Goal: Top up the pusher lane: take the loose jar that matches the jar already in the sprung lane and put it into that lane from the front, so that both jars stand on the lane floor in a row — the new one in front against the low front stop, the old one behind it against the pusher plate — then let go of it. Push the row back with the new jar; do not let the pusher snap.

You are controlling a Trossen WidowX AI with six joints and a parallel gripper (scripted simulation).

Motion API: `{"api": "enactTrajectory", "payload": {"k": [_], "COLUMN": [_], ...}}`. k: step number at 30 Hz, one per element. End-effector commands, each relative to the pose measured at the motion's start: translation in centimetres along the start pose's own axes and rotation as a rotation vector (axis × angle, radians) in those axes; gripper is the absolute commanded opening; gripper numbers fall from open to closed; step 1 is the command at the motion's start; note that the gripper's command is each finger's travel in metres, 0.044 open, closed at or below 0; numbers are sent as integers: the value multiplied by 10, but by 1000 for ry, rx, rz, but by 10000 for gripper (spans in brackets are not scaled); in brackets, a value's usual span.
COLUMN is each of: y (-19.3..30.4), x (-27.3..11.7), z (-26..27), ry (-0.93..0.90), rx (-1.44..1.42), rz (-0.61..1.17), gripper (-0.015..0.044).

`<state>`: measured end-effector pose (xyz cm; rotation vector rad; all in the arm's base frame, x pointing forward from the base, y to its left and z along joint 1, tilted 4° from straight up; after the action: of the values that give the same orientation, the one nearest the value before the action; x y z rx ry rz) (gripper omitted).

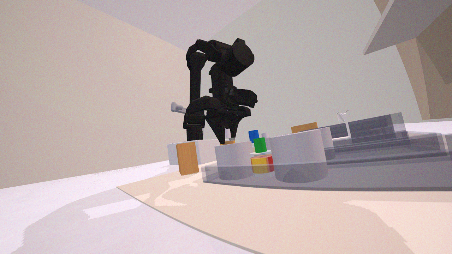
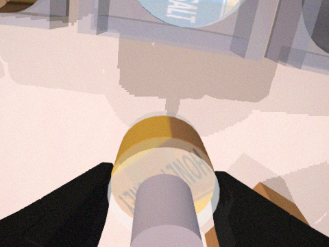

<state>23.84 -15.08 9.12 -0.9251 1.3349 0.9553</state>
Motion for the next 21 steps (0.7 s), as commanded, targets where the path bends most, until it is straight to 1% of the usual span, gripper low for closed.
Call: {"api": "enactTrajectory", "payload": {"k": [1,8,10,14,21], "y": [-7,-11,-11,-11,-10], "x": [-26,-69,-74,-71,-46], "z": [3,11,12,16,49], "ry": [2,-24,-26,-26,-30], "rx": [-4,5,6,8,28], "rz": [-38,-66,-68,-68,-68], "gripper": [0,0,0,0,0]}}
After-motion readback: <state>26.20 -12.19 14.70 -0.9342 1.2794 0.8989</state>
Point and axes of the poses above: the point midway between the two fingers, 35 mm back from their tips, its own x axis out along the fingers, its own z axis across the jaws, y = z × x, the point moved 7 cm from there along -x, back along the fingers, and after that the axes turned 11 degrees about x, right-handed, at the moved point
